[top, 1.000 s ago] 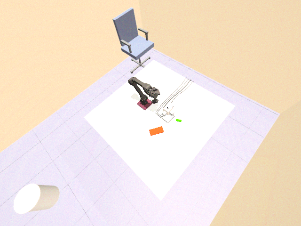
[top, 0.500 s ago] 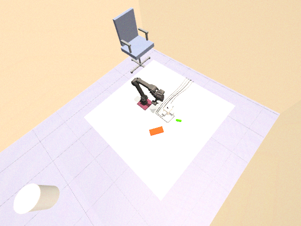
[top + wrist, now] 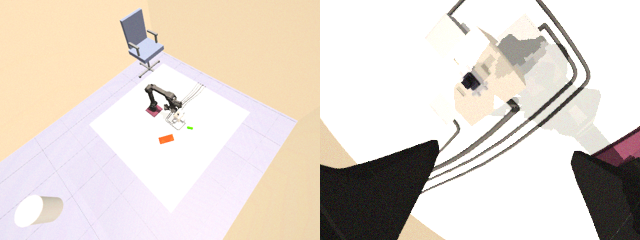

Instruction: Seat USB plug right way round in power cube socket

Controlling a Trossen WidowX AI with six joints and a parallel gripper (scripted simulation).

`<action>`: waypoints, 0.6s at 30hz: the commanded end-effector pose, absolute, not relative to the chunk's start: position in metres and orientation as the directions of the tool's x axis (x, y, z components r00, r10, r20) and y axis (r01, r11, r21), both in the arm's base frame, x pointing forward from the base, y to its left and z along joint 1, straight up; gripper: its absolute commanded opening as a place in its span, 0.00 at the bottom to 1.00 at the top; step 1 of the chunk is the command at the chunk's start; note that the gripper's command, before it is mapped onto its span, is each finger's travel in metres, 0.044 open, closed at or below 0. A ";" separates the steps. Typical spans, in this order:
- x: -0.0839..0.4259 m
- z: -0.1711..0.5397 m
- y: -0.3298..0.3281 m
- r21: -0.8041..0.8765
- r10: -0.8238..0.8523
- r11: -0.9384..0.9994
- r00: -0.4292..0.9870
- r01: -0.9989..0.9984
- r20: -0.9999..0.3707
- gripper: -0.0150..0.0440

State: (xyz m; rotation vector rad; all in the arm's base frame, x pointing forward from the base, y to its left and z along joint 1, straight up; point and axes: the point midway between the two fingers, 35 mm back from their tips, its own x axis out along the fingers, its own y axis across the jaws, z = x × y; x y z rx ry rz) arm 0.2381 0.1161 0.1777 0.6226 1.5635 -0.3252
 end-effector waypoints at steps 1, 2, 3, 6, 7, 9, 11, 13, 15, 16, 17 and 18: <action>0.287 0.171 0.133 0.036 0.028 0.192 0.031 0.981 -0.999 1.00; 0.288 0.170 0.134 0.034 0.023 0.159 0.031 0.987 -0.999 1.00; 0.288 0.170 0.134 0.034 0.021 0.148 0.031 0.988 -0.999 1.00; 0.288 0.170 0.134 0.034 0.021 0.148 0.031 0.988 -0.999 1.00; 0.288 0.170 0.134 0.034 0.021 0.148 0.031 0.988 -0.999 1.00; 0.288 0.170 0.134 0.034 0.021 0.148 0.031 0.988 -0.999 1.00; 0.287 0.170 0.134 0.034 0.021 0.148 0.031 0.988 -0.999 1.00; 0.287 0.170 0.134 0.034 0.021 0.148 0.031 0.988 -0.999 1.00; 0.287 0.170 0.134 0.034 0.021 0.148 0.031 0.988 -0.999 1.00; 0.287 0.170 0.134 0.034 0.021 0.148 0.031 0.988 -0.999 1.00; 0.287 0.170 0.134 0.034 0.021 0.148 0.031 0.988 -0.999 1.00; 0.287 0.170 0.134 0.034 0.021 0.148 0.031 0.988 -0.999 1.00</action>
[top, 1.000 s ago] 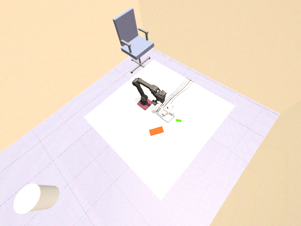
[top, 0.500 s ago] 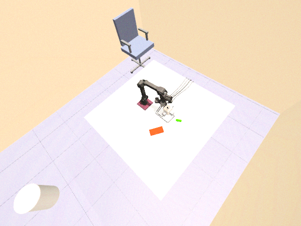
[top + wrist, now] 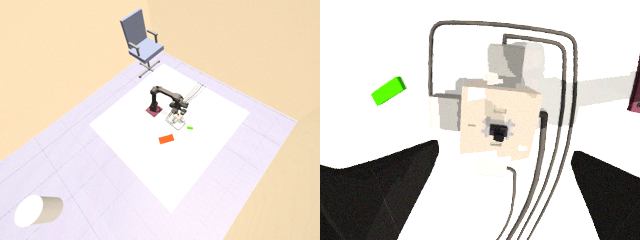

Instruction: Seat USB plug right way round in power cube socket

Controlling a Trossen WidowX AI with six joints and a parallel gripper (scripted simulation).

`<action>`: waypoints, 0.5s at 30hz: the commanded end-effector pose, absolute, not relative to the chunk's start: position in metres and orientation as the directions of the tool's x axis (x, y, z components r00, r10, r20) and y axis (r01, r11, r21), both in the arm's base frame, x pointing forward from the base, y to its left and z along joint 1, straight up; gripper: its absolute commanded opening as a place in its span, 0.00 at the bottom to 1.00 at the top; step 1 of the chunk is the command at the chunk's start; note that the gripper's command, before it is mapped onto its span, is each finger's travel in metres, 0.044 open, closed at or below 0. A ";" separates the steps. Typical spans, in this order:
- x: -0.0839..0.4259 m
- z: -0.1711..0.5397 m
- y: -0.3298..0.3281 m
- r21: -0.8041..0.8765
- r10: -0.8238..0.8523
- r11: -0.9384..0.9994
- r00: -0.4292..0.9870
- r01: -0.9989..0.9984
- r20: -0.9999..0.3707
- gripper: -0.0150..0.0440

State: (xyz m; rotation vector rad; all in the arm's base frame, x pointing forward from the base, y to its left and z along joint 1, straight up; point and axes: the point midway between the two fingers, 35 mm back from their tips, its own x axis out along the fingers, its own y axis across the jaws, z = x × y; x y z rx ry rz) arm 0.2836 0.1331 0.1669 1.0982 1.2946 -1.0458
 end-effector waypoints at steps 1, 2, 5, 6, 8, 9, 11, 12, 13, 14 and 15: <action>0.287 0.170 0.134 0.034 0.021 0.148 0.031 0.988 -0.999 1.00; 0.287 0.170 0.134 0.034 0.021 0.148 0.031 0.988 -0.999 1.00; 0.287 0.169 0.134 0.034 0.021 0.148 0.031 0.988 -0.999 1.00; 0.287 0.169 0.134 0.034 0.021 0.148 0.031 0.988 -0.999 1.00; 0.287 0.167 0.134 0.034 0.021 0.148 0.031 0.988 -0.999 1.00; 0.287 0.166 0.134 0.034 0.021 0.148 0.031 0.988 -0.999 1.00; 0.287 0.164 0.134 0.034 0.021 0.148 0.031 0.988 -0.999 1.00; 0.287 0.163 0.134 0.034 0.021 0.148 0.031 0.988 -0.999 1.00; 0.287 0.162 0.134 0.034 0.021 0.148 0.031 0.988 -0.999 1.00; 0.287 0.161 0.134 0.034 0.021 0.148 0.031 0.988 -0.999 1.00; 0.287 0.160 0.134 0.034 0.021 0.148 0.031 0.988 -0.999 1.00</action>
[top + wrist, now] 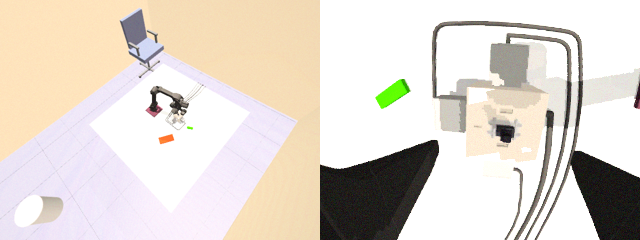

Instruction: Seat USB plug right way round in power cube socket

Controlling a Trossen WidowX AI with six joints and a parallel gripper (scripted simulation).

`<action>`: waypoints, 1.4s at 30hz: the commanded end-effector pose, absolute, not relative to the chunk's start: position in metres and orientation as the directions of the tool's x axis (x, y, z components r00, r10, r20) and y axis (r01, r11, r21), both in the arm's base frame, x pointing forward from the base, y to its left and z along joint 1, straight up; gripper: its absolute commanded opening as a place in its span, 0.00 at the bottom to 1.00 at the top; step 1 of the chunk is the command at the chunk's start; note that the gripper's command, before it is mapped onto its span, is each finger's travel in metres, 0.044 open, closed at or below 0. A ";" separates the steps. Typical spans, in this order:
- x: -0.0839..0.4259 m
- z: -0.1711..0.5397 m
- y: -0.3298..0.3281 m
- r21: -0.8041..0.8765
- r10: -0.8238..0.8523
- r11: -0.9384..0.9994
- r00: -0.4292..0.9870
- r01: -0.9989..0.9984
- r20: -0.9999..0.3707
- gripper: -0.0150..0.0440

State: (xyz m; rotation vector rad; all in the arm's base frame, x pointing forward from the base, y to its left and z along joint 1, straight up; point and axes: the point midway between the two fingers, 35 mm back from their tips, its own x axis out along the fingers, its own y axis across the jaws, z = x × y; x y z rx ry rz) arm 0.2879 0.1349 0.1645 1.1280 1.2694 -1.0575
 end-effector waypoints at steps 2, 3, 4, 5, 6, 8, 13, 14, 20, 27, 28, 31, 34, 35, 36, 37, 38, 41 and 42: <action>0.287 0.158 0.134 0.034 0.021 0.148 0.031 0.988 -0.999 1.00; 0.287 0.157 0.134 0.034 0.021 0.148 0.031 0.988 -0.999 1.00; 0.287 0.156 0.134 0.034 0.021 0.148 0.031 0.988 -0.999 1.00; 0.287 0.155 0.134 0.034 0.021 0.148 0.031 0.988 -0.999 1.00; 0.287 0.154 0.134 0.034 0.021 0.148 0.031 0.988 -0.999 1.00; 0.287 0.152 0.134 0.034 0.021 0.148 0.031 0.988 -0.999 1.00; 0.288 0.147 0.135 0.034 0.021 0.148 0.031 0.988 -0.999 1.00; 0.288 0.146 0.135 0.034 0.021 0.148 0.031 0.988 -0.999 1.00; 0.288 0.140 0.135 0.034 0.021 0.148 0.031 0.988 -0.999 1.00; 0.288 0.142 0.135 0.036 0.025 0.153 0.032 0.988 -0.999 0.91; 0.288 0.142 0.135 0.036 0.025 0.153 0.032 0.988 -0.999 0.87; 0.288 0.142 0.135 0.036 0.025 0.153 0.032 0.988 -0.999 0.73; 0.288 0.142 0.135 0.036 0.025 0.153 0.032 0.988 -0.999 0.60; 0.288 0.142 0.135 0.036 0.025 0.153 0.032 0.988 -0.999 0.56; 0.288 0.142 0.135 0.036 0.025 0.153 0.032 0.988 -0.999 0.51; 0.288 0.142 0.135 0.036 0.025 0.153 0.032 0.988 -0.999 0.47; 0.288 0.142 0.135 0.036 0.025 0.153 0.032 0.988 -0.999 0.42; 0.288 0.142 0.135 0.036 0.025 0.153 0.032 0.988 -0.999 0.29; 0.288 0.142 0.135 0.036 0.025 0.153 0.032 0.988 -0.999 0.25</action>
